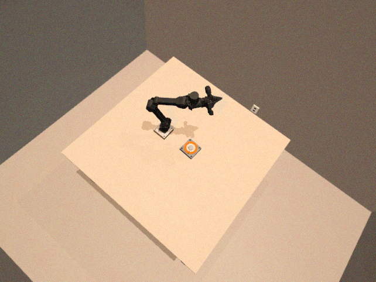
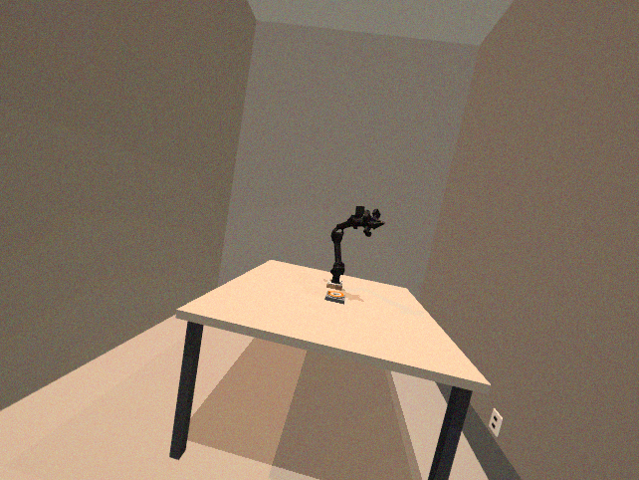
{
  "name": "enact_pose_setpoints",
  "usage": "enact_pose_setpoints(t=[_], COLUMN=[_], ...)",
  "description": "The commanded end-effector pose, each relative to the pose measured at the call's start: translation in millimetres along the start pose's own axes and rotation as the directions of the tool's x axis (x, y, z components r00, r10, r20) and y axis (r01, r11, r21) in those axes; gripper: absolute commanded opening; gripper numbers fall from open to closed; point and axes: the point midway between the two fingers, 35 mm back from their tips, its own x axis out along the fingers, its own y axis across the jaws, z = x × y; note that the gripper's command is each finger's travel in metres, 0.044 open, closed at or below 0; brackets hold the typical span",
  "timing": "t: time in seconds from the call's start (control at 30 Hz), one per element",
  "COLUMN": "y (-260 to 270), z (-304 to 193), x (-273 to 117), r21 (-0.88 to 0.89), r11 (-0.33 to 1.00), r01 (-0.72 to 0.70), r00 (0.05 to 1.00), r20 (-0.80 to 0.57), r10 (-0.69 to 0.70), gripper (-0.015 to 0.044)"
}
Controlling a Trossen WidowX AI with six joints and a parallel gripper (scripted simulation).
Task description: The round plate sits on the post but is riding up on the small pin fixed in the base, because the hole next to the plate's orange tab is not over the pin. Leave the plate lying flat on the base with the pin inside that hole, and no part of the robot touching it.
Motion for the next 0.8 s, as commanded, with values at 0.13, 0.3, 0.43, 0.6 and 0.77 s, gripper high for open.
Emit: enact_pose_setpoints(t=[0.13,0.3,0.43,0.6,0.77], y=[-165,-259,-325,-376,-389], z=[-10,-26,-48,-84,-111], x=[-5,-46,-101,-180,-235], r21=[-0.141,-0.245,-0.35,-0.487,-0.567], r11=[0.859,0.654,0.463,0.294,0.259], r01=[0.493,0.716,0.815,0.822,0.782], r00=[0.863,0.642,0.394,0.069,-0.13], r20=[-0.05,-0.137,-0.251,-0.427,-0.554], r10=[-0.503,-0.754,-0.884,-0.902,-0.822], gripper=[0.0,0.0,0.0,0.0,0.0])
